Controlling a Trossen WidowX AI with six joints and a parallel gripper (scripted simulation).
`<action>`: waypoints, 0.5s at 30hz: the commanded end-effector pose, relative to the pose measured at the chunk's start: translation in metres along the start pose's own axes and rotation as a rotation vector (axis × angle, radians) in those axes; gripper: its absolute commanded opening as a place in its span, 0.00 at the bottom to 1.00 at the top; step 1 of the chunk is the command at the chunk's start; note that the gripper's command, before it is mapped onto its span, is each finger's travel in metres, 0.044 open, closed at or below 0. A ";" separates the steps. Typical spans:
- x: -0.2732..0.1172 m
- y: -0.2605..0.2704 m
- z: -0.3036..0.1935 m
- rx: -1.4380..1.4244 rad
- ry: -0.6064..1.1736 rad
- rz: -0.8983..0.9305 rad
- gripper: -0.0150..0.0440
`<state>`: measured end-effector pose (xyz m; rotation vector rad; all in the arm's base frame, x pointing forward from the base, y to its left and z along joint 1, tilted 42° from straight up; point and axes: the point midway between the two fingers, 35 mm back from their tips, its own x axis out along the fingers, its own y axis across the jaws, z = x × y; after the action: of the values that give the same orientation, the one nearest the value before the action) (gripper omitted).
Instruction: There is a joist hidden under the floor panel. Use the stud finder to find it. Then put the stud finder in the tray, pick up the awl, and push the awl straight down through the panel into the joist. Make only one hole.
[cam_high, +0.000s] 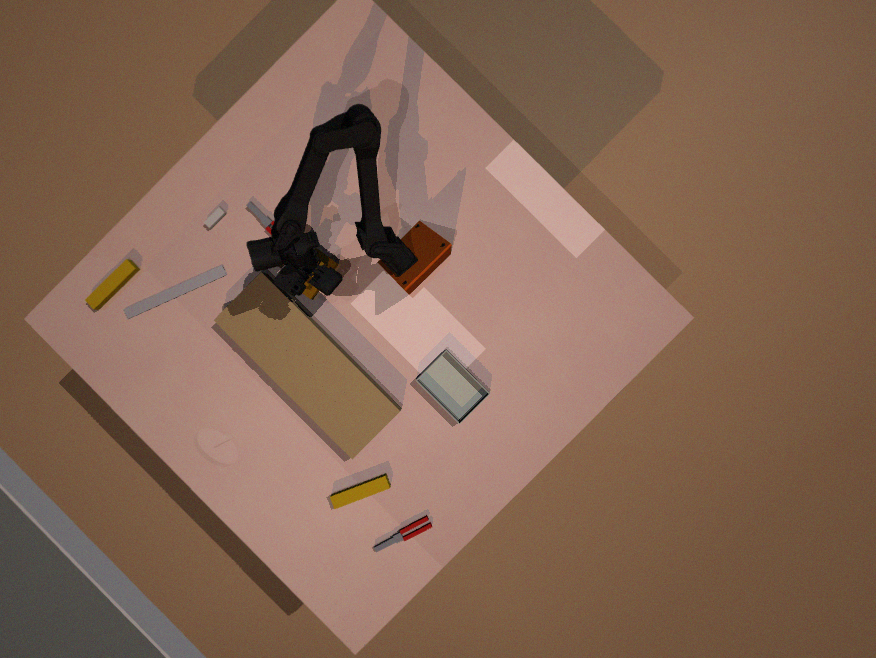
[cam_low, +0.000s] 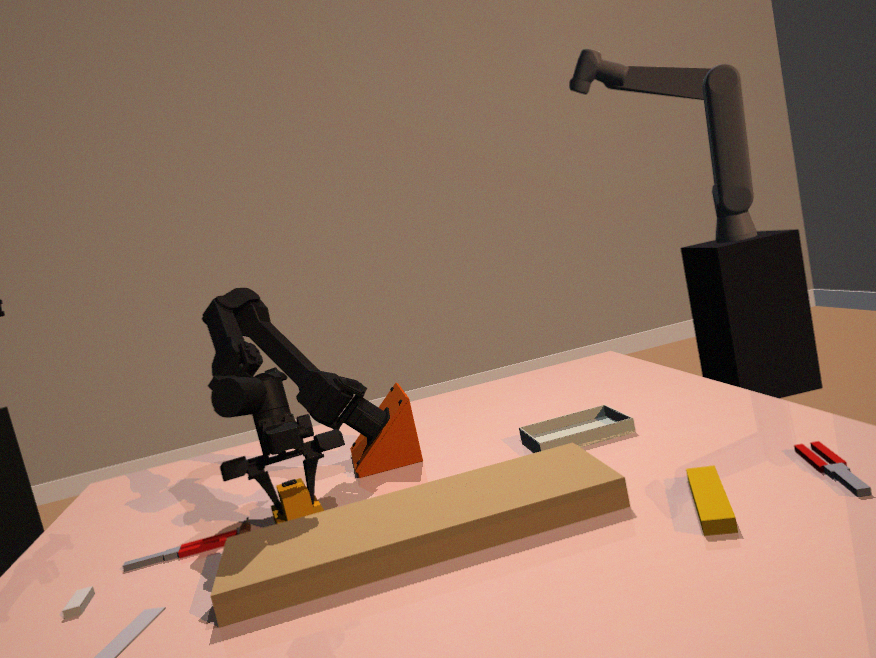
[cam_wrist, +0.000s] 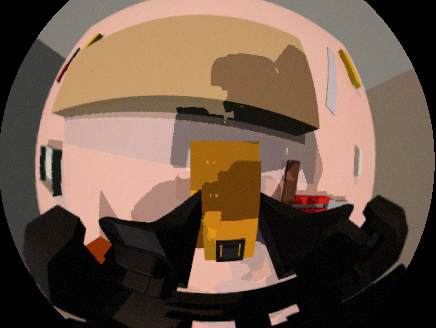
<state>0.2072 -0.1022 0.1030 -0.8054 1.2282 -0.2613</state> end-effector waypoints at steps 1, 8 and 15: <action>0.000 0.000 0.000 -0.003 -0.004 0.001 0.58; -0.002 0.001 0.001 -0.003 -0.004 0.003 0.44; -0.022 0.002 0.011 0.001 0.000 0.019 0.25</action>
<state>0.2058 -0.0904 0.1088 -0.7986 1.2430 -0.2441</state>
